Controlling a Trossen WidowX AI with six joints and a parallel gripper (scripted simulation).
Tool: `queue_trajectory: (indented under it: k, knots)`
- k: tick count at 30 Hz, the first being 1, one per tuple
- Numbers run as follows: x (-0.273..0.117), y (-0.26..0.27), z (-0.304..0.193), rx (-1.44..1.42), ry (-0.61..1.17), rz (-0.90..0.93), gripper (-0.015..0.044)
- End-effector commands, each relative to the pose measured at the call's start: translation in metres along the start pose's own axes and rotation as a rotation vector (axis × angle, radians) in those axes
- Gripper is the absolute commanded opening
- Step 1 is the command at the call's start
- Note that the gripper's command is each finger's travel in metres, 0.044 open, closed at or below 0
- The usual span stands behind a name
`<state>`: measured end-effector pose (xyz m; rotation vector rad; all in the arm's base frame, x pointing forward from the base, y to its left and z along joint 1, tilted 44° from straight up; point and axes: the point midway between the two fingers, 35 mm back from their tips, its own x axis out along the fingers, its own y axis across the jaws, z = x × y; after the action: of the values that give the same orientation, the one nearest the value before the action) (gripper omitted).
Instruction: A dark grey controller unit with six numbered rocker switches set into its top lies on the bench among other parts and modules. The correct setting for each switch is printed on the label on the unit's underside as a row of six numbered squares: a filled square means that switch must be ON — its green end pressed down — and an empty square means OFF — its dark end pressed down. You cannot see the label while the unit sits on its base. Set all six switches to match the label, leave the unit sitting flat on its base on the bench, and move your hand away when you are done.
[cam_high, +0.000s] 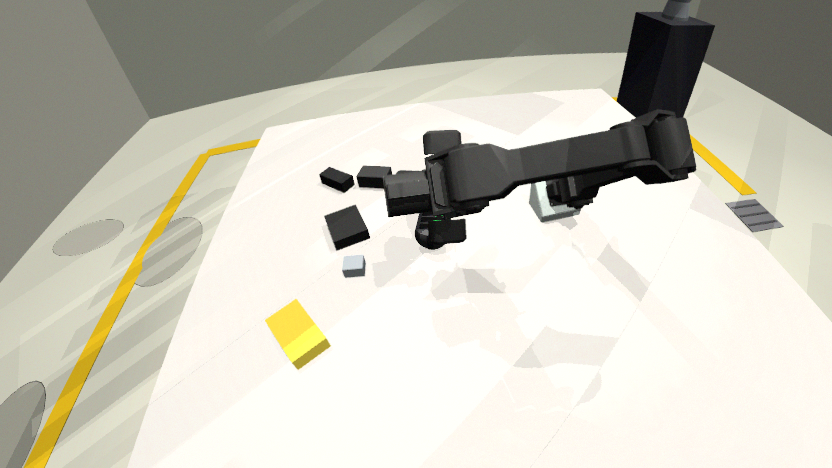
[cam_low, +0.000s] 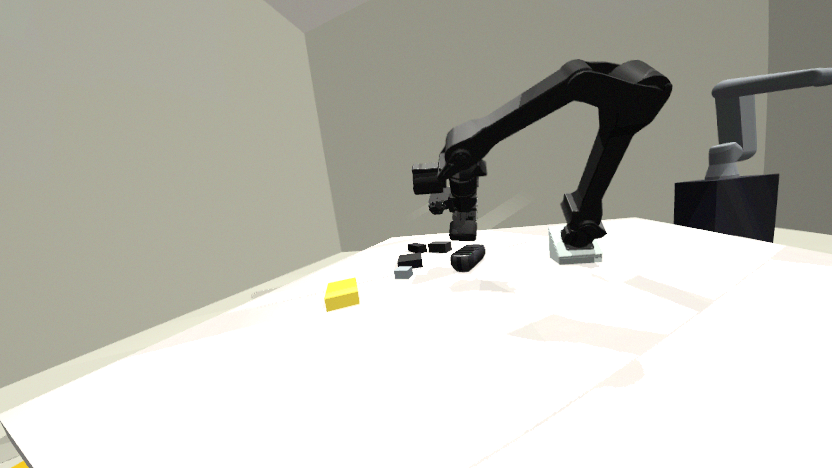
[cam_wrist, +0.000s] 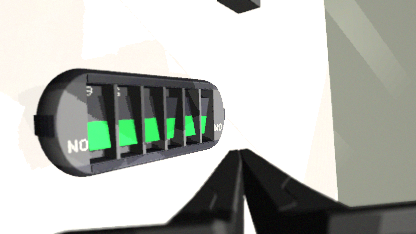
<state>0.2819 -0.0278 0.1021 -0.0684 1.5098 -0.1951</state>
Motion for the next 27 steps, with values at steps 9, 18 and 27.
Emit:
queue_trajectory:
  k: [9,18,27]
  knots:
    - [0.096,-0.014,-0.055,-0.842,-0.239,0.591,0.0]
    - [0.11,-0.015,-0.073,-1.117,-0.641,0.627,0.0]
    - [0.11,-0.015,-0.073,-1.127,-0.658,0.624,0.0]
